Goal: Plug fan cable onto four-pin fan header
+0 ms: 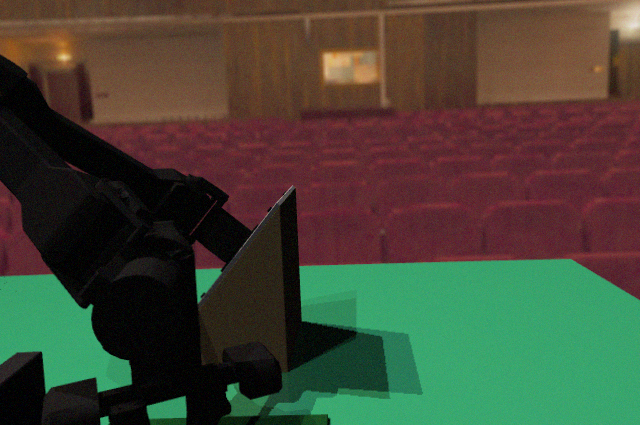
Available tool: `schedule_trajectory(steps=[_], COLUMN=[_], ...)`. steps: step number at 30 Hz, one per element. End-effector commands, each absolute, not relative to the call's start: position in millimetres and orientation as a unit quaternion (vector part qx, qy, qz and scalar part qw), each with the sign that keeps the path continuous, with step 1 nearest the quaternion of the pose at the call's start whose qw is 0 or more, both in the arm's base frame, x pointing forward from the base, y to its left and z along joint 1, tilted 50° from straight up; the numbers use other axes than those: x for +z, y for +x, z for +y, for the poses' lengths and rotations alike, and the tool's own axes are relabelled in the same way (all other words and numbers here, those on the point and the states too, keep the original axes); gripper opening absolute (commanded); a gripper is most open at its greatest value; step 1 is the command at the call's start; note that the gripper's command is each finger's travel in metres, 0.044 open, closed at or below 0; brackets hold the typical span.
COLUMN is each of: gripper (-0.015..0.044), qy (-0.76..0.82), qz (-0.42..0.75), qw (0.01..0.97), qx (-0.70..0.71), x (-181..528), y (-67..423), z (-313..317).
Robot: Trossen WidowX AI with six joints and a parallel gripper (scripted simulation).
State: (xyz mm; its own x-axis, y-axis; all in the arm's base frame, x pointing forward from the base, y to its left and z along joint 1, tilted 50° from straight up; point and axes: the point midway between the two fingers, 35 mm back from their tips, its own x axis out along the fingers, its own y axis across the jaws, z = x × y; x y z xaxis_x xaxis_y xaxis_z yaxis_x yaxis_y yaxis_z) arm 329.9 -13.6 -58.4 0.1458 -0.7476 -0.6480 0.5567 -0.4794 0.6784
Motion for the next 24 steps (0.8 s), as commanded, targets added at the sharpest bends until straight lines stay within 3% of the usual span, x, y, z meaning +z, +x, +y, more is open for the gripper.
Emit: schedule_trajectory(steps=[1, 3, 17, 24], gripper=[0.021, 0.026, 0.026, 0.026], qy=[0.566, 0.566, 0.566, 0.567], qz=[-0.085, -0.085, -0.084, -0.084], qw=[0.503, 0.503, 0.502, 0.502], qx=[-0.648, -0.648, -0.649, -0.648], x=[-58.3, -58.3, -23.1, -35.3], y=[330.0, 330.0, 323.6, 375.7], z=[-13.4, -13.4, 28.9, 54.3])
